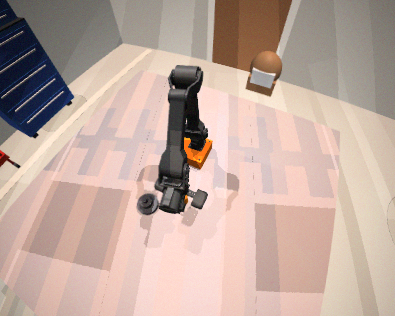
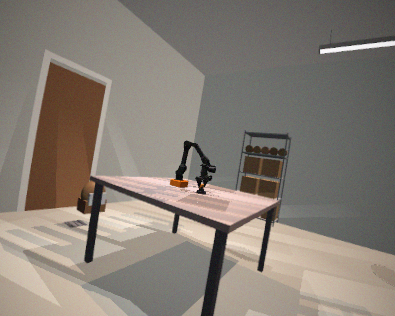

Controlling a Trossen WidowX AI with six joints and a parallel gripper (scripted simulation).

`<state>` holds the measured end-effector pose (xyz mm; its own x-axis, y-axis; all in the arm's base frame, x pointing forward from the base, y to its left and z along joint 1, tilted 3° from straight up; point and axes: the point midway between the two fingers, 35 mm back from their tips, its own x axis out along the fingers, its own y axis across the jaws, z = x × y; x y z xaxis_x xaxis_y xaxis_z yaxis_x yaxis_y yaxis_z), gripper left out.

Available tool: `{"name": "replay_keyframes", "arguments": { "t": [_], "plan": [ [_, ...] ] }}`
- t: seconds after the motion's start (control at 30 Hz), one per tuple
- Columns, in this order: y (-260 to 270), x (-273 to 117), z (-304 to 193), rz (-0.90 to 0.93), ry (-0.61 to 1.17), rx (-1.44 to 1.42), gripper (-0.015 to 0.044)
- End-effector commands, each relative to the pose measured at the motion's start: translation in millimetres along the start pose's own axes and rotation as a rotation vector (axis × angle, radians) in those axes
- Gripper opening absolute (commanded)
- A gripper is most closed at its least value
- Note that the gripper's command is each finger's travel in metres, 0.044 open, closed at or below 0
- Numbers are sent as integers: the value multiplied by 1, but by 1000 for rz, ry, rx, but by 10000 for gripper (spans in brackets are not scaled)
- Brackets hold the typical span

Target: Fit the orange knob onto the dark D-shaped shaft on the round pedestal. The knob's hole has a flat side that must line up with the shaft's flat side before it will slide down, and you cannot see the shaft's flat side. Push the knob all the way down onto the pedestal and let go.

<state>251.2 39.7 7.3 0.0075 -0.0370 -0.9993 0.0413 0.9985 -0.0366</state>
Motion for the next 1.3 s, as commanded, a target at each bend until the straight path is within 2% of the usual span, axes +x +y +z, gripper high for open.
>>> {"name": "replay_keyframes", "arguments": {
  "t": [0.0,0.37,0.7,0.93,1.1,1.27],
  "plan": [
    [-1,8,-1,-4,2,-1,440],
    [-1,23,-3,-4,2,-1,440],
    [-1,23,-3,-4,2,-1,177],
    [-1,23,-3,-4,2,-1,131],
    [0,10,2,-4,2,-1,0],
    [2,-17,9,-4,1,-1,0]
  ]
}}
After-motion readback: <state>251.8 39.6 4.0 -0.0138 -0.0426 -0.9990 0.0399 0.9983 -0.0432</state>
